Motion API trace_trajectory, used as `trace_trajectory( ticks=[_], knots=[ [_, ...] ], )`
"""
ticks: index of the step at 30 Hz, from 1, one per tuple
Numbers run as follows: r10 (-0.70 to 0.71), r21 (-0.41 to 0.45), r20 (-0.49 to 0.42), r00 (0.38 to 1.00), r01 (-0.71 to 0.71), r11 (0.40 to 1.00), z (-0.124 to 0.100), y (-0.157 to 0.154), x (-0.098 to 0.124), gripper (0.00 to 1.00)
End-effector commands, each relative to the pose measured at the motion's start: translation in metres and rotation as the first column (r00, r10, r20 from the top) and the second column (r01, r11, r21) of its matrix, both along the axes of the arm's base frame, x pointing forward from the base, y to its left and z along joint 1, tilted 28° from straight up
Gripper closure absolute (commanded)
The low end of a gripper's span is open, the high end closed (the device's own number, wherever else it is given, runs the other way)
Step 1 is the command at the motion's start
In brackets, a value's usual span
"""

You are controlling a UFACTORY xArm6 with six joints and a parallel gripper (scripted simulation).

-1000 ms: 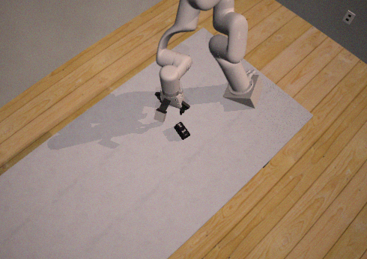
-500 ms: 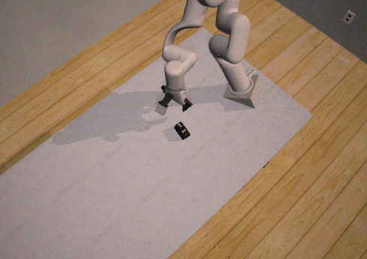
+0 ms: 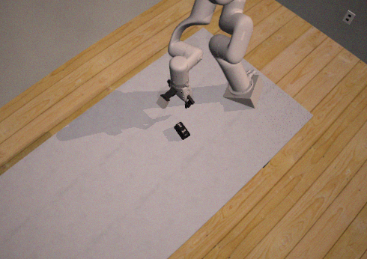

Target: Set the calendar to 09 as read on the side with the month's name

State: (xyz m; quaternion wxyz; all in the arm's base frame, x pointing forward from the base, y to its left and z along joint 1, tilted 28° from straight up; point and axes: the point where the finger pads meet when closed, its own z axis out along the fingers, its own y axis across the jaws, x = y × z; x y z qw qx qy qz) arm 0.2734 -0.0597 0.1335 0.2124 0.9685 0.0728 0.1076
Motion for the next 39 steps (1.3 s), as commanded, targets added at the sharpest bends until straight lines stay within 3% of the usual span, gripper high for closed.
trace_trajectory(
  ticks=[1,12,22,39],
  knots=[
    [-0.023,0.005,0.015,1.000,0.023,1.000,-0.001,-0.005,-0.016,0.00],
    [-0.023,0.005,0.015,1.000,0.023,1.000,-0.008,-0.008,-0.015,0.00],
    [-0.023,0.005,0.015,1.000,0.023,1.000,-0.029,-0.017,-0.009,0.00],
    [-0.023,0.005,0.015,1.000,0.023,1.000,-0.029,-0.018,-0.009,0.00]
  ],
)
